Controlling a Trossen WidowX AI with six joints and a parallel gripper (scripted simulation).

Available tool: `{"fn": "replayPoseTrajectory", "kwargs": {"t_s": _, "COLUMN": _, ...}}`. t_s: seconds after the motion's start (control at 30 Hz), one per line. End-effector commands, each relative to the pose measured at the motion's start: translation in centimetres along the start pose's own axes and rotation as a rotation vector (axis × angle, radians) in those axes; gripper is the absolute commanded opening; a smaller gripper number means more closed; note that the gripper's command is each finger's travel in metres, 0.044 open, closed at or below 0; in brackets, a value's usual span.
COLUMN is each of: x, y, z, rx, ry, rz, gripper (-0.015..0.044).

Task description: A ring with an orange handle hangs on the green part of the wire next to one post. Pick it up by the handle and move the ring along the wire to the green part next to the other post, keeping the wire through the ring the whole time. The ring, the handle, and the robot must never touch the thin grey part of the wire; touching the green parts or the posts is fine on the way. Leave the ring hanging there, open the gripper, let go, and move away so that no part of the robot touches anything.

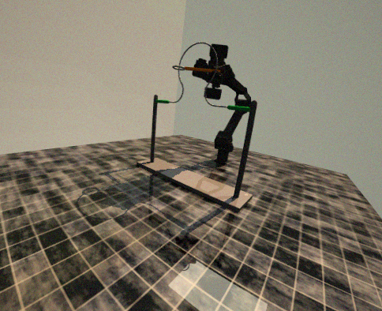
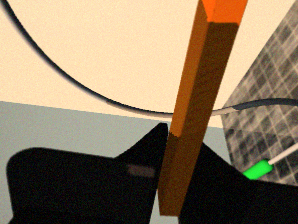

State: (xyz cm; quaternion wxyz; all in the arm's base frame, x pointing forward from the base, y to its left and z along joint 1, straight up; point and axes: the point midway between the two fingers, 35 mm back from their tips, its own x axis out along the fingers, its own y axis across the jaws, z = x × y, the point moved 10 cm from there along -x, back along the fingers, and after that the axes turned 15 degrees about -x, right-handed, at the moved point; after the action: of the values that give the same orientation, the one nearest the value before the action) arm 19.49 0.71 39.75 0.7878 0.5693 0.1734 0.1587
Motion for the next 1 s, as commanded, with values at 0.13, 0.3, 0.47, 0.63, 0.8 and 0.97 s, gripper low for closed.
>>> {"fn": "replayPoseTrajectory", "kwargs": {"t_s": 0.13, "x": 0.09, "y": 0.21, "z": -0.03, "rx": -0.090, "ry": 0.005, "rz": -0.060, "gripper": -0.0150}}
{"fn": "replayPoseTrajectory", "kwargs": {"t_s": 0.3, "x": 0.13, "y": 0.34, "z": -0.07, "rx": -0.148, "ry": 0.009, "rz": -0.099, "gripper": -0.0150}}
{"fn": "replayPoseTrajectory", "kwargs": {"t_s": 0.47, "x": 0.18, "y": 0.45, "z": -0.13, "rx": -0.205, "ry": 0.013, "rz": -0.136, "gripper": -0.0150}}
{"fn": "replayPoseTrajectory", "kwargs": {"t_s": 0.63, "x": 0.23, "y": 0.55, "z": -0.20, "rx": -0.262, "ry": 0.016, "rz": -0.173, "gripper": -0.0150}}
{"fn": "replayPoseTrajectory", "kwargs": {"t_s": 0.8, "x": 0.28, "y": 0.64, "z": -0.27, "rx": -0.319, "ry": 0.019, "rz": -0.209, "gripper": -0.0150}}
{"fn": "replayPoseTrajectory", "kwargs": {"t_s": 0.97, "x": 0.33, "y": 0.71, "z": -0.36, "rx": -0.377, "ry": 0.021, "rz": -0.244, "gripper": -0.0150}}
